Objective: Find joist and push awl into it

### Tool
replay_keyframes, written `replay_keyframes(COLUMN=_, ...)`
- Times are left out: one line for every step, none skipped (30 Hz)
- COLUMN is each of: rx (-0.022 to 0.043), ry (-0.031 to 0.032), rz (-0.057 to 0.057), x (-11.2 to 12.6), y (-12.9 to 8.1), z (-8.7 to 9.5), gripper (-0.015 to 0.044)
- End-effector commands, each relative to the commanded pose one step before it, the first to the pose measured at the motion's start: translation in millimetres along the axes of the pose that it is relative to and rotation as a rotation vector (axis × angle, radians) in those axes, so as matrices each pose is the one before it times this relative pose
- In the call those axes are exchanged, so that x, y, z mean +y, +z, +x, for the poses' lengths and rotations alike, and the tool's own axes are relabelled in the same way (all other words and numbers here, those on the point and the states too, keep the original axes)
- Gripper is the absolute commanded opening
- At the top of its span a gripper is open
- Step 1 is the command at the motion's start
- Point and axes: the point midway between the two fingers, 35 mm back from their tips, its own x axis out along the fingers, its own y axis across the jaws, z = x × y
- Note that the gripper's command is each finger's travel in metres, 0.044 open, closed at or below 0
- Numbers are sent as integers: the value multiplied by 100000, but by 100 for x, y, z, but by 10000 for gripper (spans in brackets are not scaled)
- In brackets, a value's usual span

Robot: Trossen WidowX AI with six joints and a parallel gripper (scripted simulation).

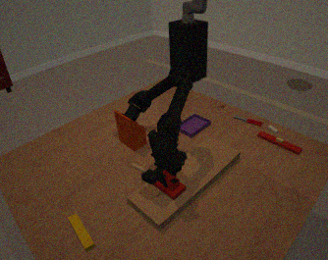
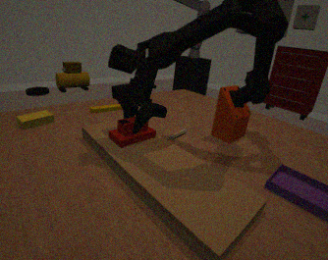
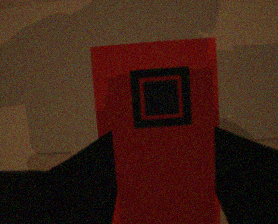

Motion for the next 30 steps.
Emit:
replay_keyframes(rx=-36, ry=-736, rz=178, x=-1657, y=-44, z=-64, gripper=0)
replay_keyframes(rx=-6, ry=-17, rz=-12, x=-390, y=1, z=-5, gripper=0)
replay_keyframes(rx=-6, ry=-17, rz=-13, x=-390, y=1, z=-5, gripper=0)
replay_keyframes(rx=-6, ry=-17, rz=-13, x=-390, y=1, z=-5, gripper=0)
replay_keyframes(rx=-6, ry=-17, rz=-13, x=-390, y=1, z=-5, gripper=0)
replay_keyframes(rx=-6, ry=-17, rz=-13, x=-390, y=1, z=-5, gripper=0)
replay_keyframes(rx=-6, ry=-18, rz=-13, x=-390, y=1, z=-5, gripper=0)
replay_keyframes(rx=-6, ry=-18, rz=-13, x=-390, y=2, z=-6, gripper=0)
replay_keyframes(rx=-6, ry=-18, rz=-13, x=-390, y=2, z=-6, gripper=0)
replay_keyframes(rx=-6, ry=-18, rz=-13, x=-390, y=2, z=-6, gripper=0)
replay_keyframes(rx=-6, ry=-18, rz=-13, x=-390, y=2, z=-6, gripper=0)
replay_keyframes(rx=-6, ry=-18, rz=-13, x=-390, y=2, z=-6, gripper=0)
replay_keyframes(rx=-6, ry=-19, rz=-13, x=-390, y=2, z=-6, gripper=0)
replay_keyframes(rx=-6, ry=-19, rz=-13, x=-390, y=2, z=-6, gripper=0)
replay_keyframes(rx=-6, ry=-19, rz=-13, x=-390, y=2, z=-6, gripper=0)
replay_keyframes(rx=-6, ry=-19, rz=-14, x=-390, y=2, z=-6, gripper=0)
replay_keyframes(rx=-6, ry=-19, rz=-14, x=-390, y=2, z=-6, gripper=0)
replay_keyframes(rx=-6, ry=-19, rz=-14, x=-390, y=2, z=-7, gripper=0)
replay_keyframes(rx=-6, ry=-19, rz=-13, x=-373, y=2, z=-6, gripper=0)
replay_keyframes(rx=-3, ry=-7, rz=-6, x=-167, y=-1, z=-3, gripper=0)
replay_keyframes(rx=0, ry=0, rz=0, x=0, y=0, z=0, gripper=0)
replay_keyframes(rx=0, ry=0, rz=0, x=0, y=0, z=0, gripper=0)
replay_keyframes(rx=-132, ry=335, rz=166, x=483, y=44, z=18, gripper=0)
replay_keyframes(rx=0, ry=0, rz=0, x=0, y=0, z=0, gripper=0)
replay_keyframes(rx=0, ry=0, rz=0, x=0, y=0, z=0, gripper=0)
replay_keyframes(rx=0, ry=0, rz=0, x=0, y=0, z=0, gripper=0)
replay_keyframes(rx=0, ry=0, rz=0, x=0, y=0, z=0, gripper=0)
replay_keyframes(rx=0, ry=0, rz=0, x=0, y=0, z=0, gripper=0)
replay_keyframes(rx=0, ry=0, rz=0, x=0, y=0, z=0, gripper=0)
replay_keyframes(rx=0, ry=0, rz=0, x=0, y=0, z=0, gripper=0)
